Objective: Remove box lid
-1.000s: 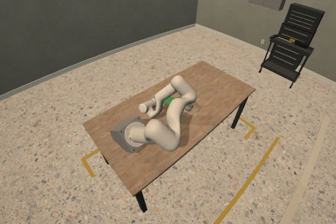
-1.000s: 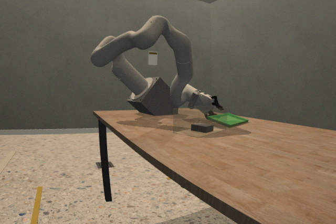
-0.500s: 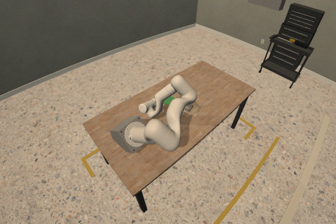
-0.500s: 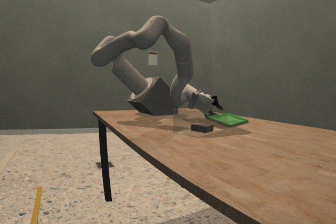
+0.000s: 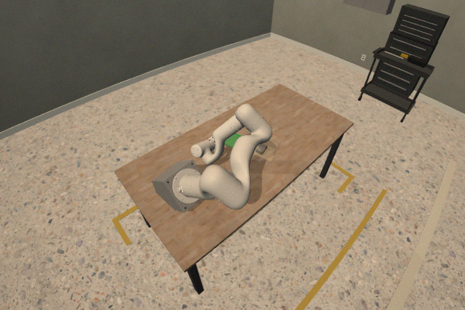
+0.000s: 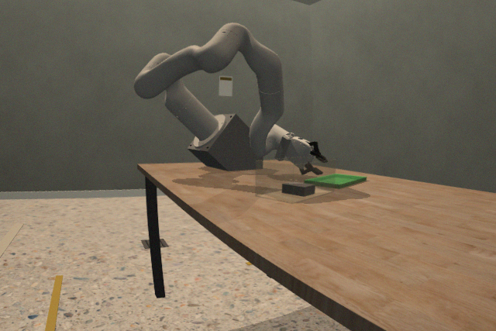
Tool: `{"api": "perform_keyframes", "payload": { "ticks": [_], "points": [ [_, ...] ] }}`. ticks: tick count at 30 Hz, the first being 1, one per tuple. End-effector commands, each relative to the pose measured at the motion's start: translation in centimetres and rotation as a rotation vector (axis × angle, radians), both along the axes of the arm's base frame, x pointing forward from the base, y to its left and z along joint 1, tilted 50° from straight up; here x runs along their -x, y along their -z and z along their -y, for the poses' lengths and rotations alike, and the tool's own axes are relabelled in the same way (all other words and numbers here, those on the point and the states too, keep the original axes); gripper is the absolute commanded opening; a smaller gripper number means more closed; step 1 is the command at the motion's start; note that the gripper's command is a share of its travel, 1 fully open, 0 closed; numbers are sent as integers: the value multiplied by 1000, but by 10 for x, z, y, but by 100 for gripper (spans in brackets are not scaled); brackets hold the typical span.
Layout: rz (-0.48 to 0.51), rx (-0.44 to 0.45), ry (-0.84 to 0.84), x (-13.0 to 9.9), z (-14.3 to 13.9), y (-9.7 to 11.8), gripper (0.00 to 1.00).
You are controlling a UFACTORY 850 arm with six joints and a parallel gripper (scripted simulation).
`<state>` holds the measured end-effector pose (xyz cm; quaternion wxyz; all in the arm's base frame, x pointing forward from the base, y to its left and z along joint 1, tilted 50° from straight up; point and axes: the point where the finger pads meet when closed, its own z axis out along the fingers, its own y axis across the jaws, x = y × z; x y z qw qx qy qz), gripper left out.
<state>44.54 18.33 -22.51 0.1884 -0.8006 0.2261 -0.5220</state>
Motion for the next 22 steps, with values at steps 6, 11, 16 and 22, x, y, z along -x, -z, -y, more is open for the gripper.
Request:
{"api": "perform_keyframes", "payload": {
  "ticks": [6,11,16,22],
  "points": [
    [1,-1,-1,6,2,-1,48],
    [1,-1,-1,6,2,-1,48],
    [1,-1,-1,6,1,-2,48],
    [1,-1,-1,8,-3,-6,48]
  ]
}}
